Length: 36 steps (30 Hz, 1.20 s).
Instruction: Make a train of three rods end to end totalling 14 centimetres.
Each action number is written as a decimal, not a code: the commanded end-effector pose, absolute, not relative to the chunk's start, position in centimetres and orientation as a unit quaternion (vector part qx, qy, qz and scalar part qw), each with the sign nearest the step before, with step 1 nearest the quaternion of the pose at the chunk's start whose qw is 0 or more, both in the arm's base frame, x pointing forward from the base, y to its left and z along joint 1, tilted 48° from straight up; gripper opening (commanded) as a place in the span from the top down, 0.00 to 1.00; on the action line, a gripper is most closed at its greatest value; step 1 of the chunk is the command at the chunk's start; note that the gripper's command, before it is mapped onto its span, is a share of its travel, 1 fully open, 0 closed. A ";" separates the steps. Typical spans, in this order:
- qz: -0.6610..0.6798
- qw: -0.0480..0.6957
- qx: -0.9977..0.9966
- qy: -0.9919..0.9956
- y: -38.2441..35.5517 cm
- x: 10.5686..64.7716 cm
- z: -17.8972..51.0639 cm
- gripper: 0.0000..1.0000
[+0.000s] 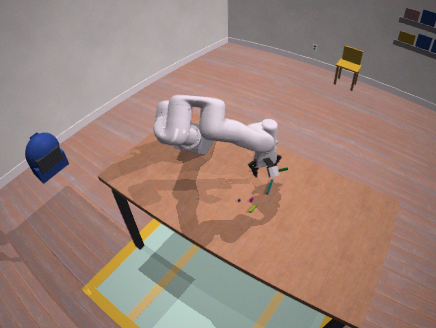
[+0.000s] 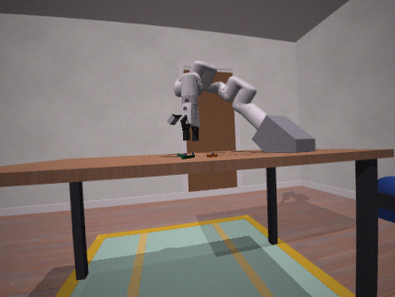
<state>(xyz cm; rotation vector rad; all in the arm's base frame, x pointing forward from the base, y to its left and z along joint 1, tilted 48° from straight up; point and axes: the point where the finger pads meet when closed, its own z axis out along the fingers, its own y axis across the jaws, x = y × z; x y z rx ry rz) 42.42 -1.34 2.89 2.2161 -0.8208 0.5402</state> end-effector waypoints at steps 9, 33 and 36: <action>0.125 0.387 0.905 -0.123 0.1 40.5 1.0 0.00; 0.089 0.398 0.912 -0.041 0.6 39.7 0.3 0.00; 0.089 0.398 0.912 -0.041 0.6 39.7 0.3 0.00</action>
